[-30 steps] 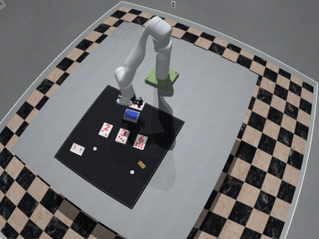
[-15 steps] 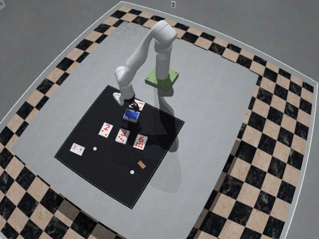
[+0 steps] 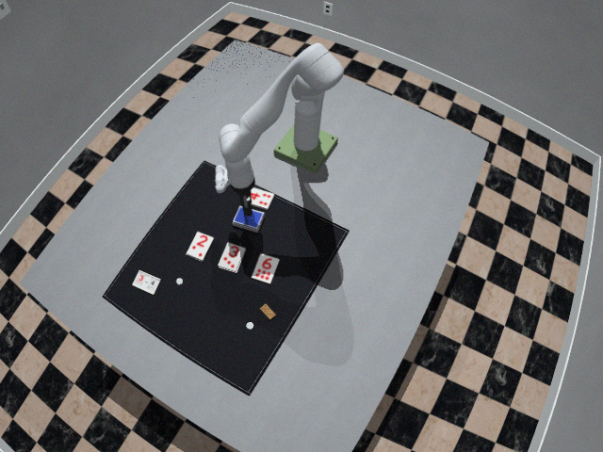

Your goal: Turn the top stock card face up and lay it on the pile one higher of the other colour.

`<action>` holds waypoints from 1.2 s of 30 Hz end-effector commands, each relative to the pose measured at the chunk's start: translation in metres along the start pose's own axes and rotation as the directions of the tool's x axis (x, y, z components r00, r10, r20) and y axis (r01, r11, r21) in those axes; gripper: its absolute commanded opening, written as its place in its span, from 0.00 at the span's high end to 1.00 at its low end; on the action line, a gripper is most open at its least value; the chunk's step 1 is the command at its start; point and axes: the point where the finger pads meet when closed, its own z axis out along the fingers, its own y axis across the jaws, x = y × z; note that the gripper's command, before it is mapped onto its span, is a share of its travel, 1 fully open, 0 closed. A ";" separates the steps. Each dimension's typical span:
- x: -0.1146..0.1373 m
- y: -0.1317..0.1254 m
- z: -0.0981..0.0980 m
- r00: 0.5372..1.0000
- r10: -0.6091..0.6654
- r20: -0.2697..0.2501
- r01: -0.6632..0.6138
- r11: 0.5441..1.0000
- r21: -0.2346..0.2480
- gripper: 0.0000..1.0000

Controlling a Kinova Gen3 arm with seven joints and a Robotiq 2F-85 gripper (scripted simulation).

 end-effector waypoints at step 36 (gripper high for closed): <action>0.005 -0.016 -0.009 0.886 0.464 -0.024 -0.462 0.885 0.053 0.00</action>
